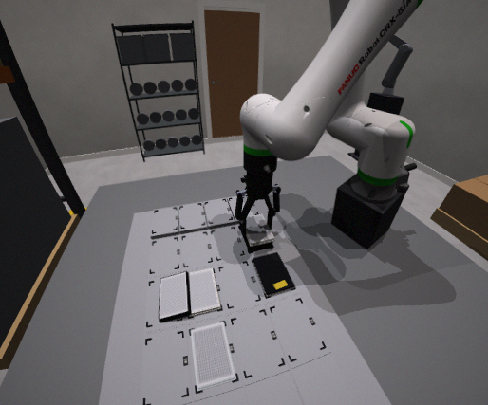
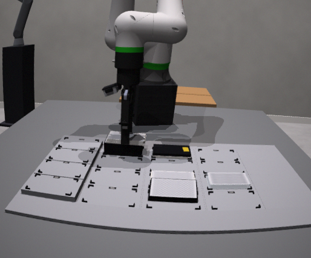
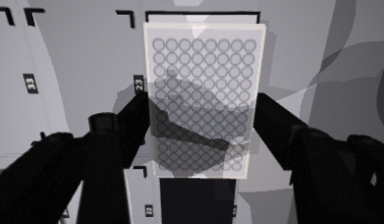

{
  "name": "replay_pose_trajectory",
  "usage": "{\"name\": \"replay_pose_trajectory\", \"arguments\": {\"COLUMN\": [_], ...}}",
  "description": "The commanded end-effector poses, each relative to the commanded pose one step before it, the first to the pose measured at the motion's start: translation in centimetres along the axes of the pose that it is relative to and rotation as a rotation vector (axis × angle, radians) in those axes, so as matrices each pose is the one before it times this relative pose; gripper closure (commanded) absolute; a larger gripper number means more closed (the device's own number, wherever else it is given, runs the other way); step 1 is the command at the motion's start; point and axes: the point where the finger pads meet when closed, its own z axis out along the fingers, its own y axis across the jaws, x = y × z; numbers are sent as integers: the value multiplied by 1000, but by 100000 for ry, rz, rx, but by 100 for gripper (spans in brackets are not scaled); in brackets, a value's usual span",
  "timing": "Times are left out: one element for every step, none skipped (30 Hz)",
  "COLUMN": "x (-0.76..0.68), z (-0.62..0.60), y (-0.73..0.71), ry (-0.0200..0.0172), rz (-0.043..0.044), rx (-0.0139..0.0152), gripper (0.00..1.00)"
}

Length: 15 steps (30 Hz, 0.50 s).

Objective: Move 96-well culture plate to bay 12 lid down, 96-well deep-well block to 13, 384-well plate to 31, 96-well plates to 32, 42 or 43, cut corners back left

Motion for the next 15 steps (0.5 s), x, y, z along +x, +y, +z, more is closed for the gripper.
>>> {"name": "replay_pose_trajectory", "arguments": {"x": [14, 0, 0, -5, 0, 0, 0, 0, 0, 0, 0, 0, 0, 0, 0], "z": [-43, 0, 0, 3, 0, 0, -1, 0, 0, 0, 0, -1, 0, 0, 0], "y": [-68, 0, 0, 7, 0, 0, -2, 0, 0, 0, 0, 0, 0, 0, 0], "ry": [27, 0, 0, -6, 0, 0, 0, 0, 0, 0, 0, 0, 0, 0, 0], "rz": [-9, 0, 0, -8, 0, 0, 0, 0, 0, 0, 0, 0, 0, 0, 0], "rx": [128, 0, 0, -11, 0, 0, 3, 0, 0, 0, 0, 1, 0, 0, 0], "gripper": [40, 40, 40, 40, 40, 40, 40, 40, 40, 40, 40, 40, 40, 40, 41]}}
